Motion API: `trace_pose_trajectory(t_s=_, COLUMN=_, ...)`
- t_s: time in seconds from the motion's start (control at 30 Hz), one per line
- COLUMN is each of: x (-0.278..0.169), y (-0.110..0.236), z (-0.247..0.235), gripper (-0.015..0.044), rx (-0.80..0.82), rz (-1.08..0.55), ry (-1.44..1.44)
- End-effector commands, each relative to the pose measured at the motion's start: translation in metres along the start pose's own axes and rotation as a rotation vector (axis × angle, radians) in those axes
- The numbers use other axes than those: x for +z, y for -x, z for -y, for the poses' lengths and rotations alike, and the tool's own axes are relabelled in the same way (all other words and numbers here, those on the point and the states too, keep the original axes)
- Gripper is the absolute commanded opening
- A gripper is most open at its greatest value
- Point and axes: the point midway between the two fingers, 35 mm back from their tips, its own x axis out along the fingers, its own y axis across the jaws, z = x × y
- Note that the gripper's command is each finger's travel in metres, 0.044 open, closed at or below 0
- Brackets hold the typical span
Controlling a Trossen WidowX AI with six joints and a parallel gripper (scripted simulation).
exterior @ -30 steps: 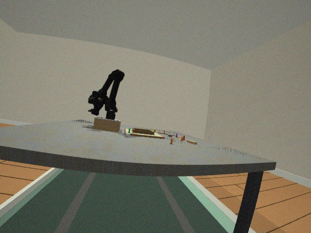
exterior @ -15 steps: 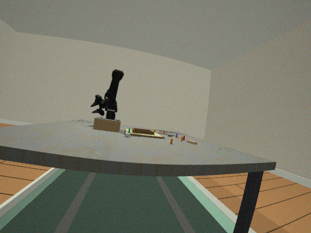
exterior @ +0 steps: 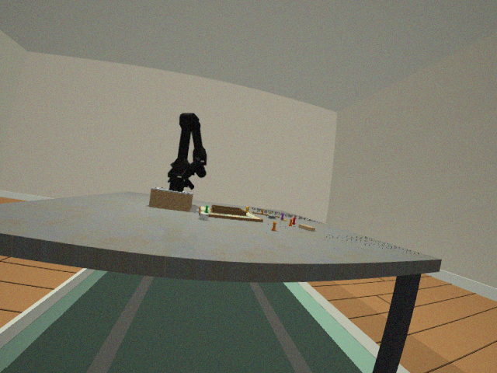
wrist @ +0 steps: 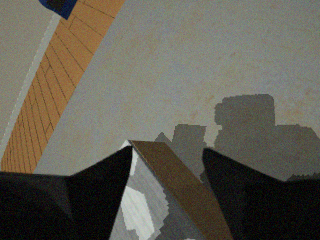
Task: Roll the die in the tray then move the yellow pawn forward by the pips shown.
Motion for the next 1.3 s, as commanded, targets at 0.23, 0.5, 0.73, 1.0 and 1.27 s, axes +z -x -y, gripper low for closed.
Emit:
trace_pose_trajectory(t_s=0.23, x=-0.062, y=0.073, z=0.081, gripper=0.0275, rx=-0.323, rz=0.139, ry=-0.285)
trace_pose_trajectory(t_s=0.5, x=-0.149, y=0.122, z=0.103, gripper=0.0275, rx=-0.533, rz=0.195, ry=-0.552)
trace_pose_trajectory(t_s=0.73, x=-0.24, y=0.148, z=0.087, gripper=0.0275, rx=-0.681, rz=0.215, ry=-0.816)
trace_pose_trajectory(t_s=1.0, x=-0.34, y=0.147, z=0.028, gripper=0.0275, rx=-0.794, rz=0.218, ry=-1.15)
trace_pose_trajectory(t_s=1.27, x=-0.412, y=0.111, z=-0.065, gripper=0.0275, rx=-0.833, rz=0.211, ry=-1.511)
